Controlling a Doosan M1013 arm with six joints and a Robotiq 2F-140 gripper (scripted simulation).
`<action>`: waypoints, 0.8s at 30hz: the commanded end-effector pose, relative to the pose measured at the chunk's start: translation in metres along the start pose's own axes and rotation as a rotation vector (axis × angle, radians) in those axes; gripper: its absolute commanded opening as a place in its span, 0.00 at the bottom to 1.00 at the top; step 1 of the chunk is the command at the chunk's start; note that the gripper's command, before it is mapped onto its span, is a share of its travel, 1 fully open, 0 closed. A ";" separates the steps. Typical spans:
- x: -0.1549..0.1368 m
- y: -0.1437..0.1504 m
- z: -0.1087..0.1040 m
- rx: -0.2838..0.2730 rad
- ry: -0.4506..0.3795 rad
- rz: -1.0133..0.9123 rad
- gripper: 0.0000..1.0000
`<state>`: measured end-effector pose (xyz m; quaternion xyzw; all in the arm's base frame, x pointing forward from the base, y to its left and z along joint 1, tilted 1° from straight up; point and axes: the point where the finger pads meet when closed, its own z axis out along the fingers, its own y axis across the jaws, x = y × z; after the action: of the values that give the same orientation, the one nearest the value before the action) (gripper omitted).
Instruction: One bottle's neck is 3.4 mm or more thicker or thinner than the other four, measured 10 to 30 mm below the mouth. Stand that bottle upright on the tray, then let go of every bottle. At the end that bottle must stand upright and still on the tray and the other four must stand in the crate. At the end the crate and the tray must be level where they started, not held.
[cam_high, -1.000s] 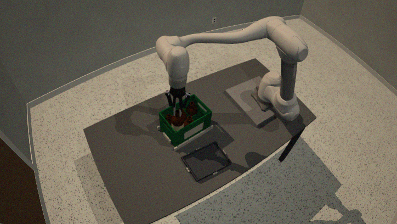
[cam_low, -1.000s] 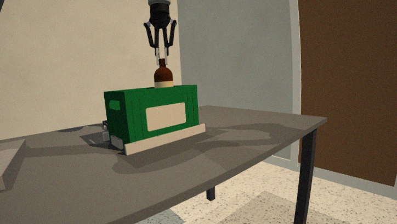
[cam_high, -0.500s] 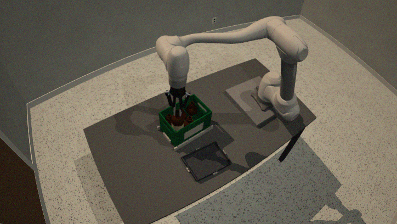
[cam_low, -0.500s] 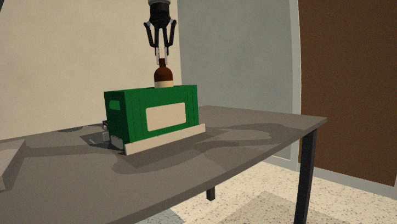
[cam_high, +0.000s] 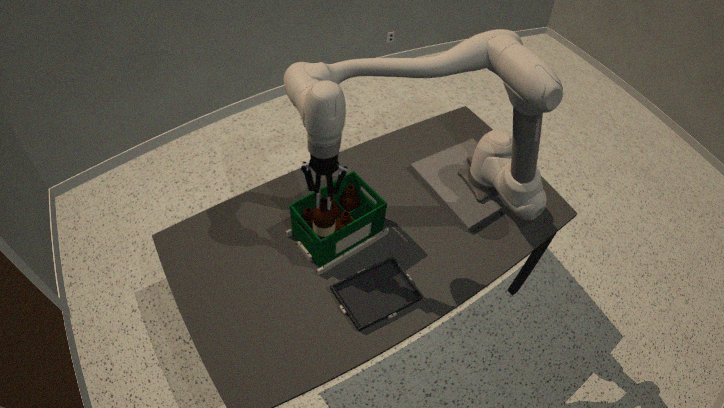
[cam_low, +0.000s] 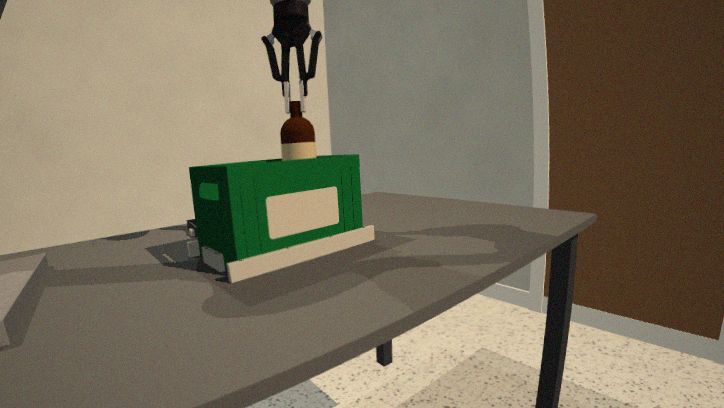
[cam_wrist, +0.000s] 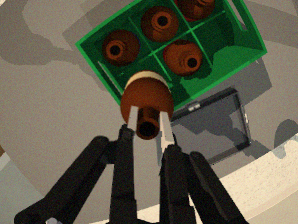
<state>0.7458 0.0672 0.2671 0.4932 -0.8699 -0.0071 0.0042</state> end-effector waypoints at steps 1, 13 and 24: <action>0.000 0.000 -0.002 0.000 0.000 0.000 0.00; 0.000 0.000 -0.016 0.000 0.000 0.000 0.00; 0.000 0.000 -0.024 0.000 0.000 0.000 0.00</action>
<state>0.7461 0.0670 0.2898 0.4932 -0.8699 -0.0071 0.0042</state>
